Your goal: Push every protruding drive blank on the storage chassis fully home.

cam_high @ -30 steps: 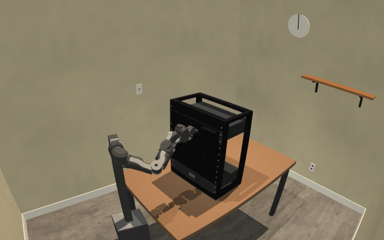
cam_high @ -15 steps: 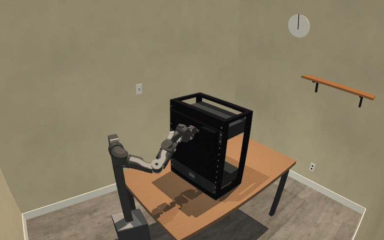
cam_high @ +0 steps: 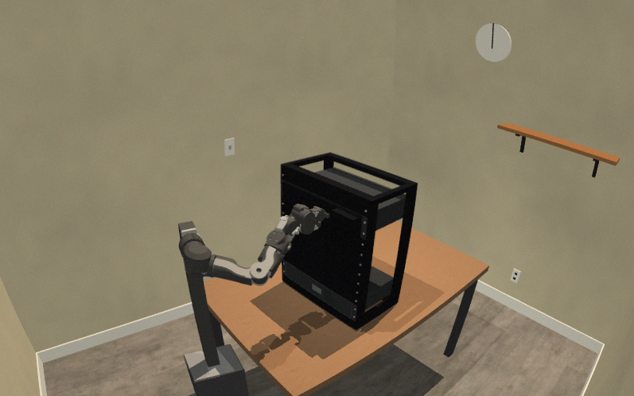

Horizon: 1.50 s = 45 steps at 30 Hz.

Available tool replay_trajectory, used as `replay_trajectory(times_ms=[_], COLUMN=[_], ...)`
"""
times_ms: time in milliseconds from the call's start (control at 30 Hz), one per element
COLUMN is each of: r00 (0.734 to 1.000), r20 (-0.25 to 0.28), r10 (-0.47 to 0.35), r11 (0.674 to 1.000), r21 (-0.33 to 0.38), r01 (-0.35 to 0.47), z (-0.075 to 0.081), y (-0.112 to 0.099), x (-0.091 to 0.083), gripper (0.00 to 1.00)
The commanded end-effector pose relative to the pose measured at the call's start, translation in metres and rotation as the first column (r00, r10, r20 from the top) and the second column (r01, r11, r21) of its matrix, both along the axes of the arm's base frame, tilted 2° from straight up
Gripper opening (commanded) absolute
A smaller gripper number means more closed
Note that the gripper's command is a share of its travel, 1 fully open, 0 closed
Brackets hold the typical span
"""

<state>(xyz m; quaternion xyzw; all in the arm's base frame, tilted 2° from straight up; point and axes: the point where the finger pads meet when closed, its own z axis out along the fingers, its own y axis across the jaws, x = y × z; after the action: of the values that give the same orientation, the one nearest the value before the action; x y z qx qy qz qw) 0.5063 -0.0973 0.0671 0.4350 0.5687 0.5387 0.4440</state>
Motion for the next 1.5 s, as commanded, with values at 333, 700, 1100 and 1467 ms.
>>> replay_trajectory(times_ms=[333, 700, 1100, 1467], r00=[1.000, 1.000, 1.000, 1.000], r20=[0.016, 0.016, 0.016, 0.016], r10=[0.001, 0.001, 0.002, 0.001], r11=[1.000, 1.000, 1.000, 1.000], r21=[0.003, 0.003, 0.003, 0.003], r01=[-0.001, -0.001, -0.002, -0.001], z=[0.0058, 0.0057, 0.0060, 0.0060], y=[0.0005, 0.0004, 0.0014, 0.0020], x=[0.0024, 0.0028, 0.0053, 0.0082], gripper=[0.00, 0.00, 0.00, 0.00])
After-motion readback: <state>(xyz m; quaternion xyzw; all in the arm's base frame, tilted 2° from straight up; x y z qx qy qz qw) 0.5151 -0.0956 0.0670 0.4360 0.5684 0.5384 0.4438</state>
